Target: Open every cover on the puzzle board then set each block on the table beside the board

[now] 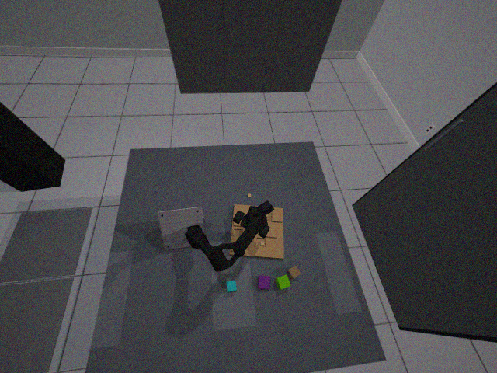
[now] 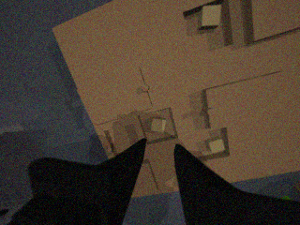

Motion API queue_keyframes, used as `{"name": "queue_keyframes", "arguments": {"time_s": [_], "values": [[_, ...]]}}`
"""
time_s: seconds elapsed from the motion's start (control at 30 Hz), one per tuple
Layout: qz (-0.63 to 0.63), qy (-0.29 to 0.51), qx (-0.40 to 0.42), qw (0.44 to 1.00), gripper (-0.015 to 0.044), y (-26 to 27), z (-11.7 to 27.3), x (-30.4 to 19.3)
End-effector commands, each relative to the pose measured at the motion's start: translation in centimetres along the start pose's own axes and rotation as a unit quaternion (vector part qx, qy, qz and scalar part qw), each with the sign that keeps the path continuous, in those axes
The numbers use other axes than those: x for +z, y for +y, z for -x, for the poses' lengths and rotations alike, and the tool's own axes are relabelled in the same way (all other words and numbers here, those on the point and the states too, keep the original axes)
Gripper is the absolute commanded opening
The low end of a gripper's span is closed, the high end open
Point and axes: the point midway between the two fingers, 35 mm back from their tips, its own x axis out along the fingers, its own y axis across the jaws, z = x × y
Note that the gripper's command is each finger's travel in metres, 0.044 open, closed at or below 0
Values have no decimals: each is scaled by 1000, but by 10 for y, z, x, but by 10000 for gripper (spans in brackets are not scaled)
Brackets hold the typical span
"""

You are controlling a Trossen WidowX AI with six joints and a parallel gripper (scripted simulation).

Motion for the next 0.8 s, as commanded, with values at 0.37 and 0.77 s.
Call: {"name": "queue_keyframes", "arguments": {"time_s": [0.37,0.77], "values": [[3,3,1,1000,144,0,-29,-2],[3,3,1,1000,144,0,-29,-2]]}}
